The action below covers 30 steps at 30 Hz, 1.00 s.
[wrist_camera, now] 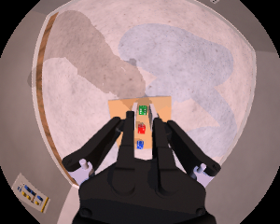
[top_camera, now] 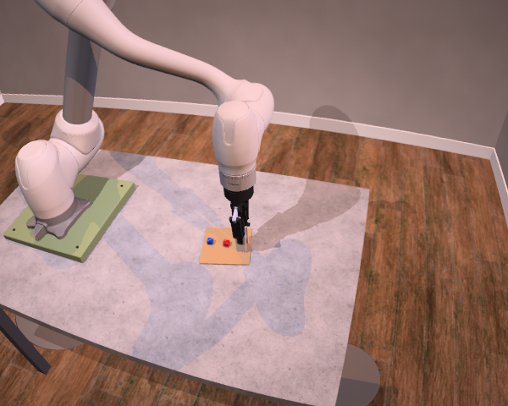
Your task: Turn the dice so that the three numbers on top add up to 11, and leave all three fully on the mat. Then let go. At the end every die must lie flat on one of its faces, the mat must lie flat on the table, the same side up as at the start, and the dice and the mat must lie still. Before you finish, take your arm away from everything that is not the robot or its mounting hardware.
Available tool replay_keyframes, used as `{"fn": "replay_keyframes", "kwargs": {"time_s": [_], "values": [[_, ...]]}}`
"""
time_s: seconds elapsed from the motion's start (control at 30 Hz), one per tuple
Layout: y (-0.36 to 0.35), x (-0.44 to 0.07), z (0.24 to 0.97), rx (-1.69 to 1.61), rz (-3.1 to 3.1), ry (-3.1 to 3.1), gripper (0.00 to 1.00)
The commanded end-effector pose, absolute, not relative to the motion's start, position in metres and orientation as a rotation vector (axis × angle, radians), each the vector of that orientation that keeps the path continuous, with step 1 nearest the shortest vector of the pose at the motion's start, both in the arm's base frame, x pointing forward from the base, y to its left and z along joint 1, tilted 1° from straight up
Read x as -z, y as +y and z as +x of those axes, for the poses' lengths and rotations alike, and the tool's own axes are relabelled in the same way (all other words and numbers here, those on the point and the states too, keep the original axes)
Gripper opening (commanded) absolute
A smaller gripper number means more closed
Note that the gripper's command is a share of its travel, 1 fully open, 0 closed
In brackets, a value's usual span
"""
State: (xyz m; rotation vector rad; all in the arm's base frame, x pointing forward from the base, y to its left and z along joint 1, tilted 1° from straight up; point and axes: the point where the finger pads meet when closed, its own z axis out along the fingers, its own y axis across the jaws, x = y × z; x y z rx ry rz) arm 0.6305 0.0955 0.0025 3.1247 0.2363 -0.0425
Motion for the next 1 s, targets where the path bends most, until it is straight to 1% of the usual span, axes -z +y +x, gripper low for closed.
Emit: {"fn": "replay_keyframes", "kwargs": {"time_s": [0.0, 0.53, 0.7, 0.9, 0.97], "values": [[0.098, -0.002, 0.632, 0.036, 3.123, 0.236, 0.19], [0.098, -0.006, 0.632, 0.036, 3.123, 0.236, 0.19], [0.098, -0.023, 0.633, 0.036, 3.123, 0.236, 0.19], [0.098, -0.055, 0.634, 0.036, 3.123, 0.236, 0.19], [0.098, -0.055, 0.634, 0.036, 3.123, 0.236, 0.19]]}}
